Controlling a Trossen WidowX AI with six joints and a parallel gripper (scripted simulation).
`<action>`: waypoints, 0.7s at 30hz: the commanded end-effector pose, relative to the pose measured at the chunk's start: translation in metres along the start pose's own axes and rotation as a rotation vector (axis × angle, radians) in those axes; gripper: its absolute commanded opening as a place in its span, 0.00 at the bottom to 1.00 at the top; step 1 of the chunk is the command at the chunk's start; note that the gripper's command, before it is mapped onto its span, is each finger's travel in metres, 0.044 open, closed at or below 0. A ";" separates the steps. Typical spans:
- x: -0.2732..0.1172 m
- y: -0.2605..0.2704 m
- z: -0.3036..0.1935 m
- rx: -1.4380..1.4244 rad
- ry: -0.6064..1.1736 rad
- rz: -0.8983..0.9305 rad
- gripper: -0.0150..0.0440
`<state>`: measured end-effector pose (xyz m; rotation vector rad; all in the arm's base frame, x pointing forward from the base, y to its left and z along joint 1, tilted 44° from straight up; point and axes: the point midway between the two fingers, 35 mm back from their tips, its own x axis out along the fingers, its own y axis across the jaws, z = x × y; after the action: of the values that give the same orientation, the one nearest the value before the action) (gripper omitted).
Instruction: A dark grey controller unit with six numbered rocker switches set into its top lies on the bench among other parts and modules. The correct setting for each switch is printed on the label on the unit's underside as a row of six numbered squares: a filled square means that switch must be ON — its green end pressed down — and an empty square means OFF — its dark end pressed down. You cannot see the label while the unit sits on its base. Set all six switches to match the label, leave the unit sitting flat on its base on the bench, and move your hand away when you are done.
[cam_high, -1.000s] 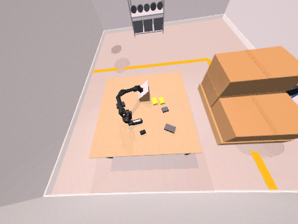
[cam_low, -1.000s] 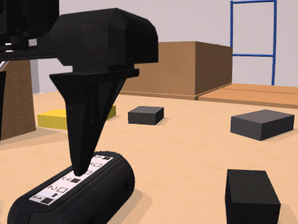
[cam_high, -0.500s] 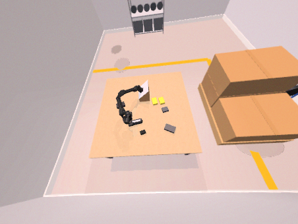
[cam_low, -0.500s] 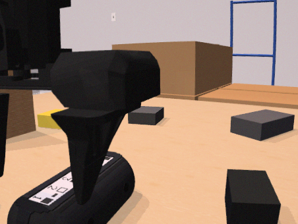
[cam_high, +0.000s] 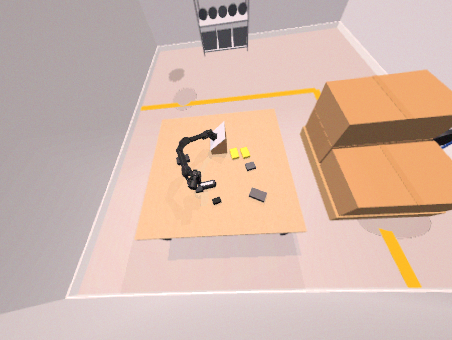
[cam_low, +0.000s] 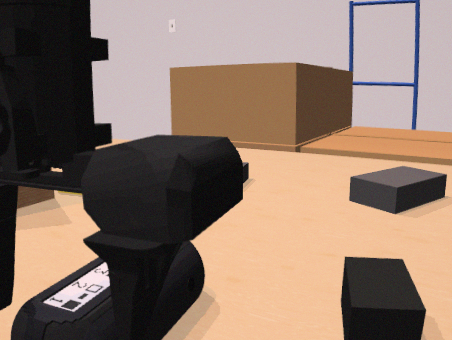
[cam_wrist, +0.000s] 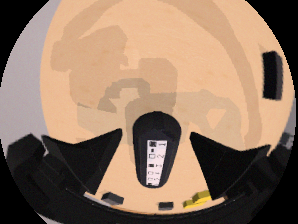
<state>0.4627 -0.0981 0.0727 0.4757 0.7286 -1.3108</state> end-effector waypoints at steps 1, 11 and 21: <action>0.008 0.000 -0.001 -0.006 0.004 0.000 1.00; 0.015 -0.001 -0.001 -0.006 0.003 0.000 0.82; 0.015 -0.001 -0.001 -0.006 0.003 0.000 0.81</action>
<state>0.4628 -0.1077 0.0620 0.4749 0.7294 -1.3107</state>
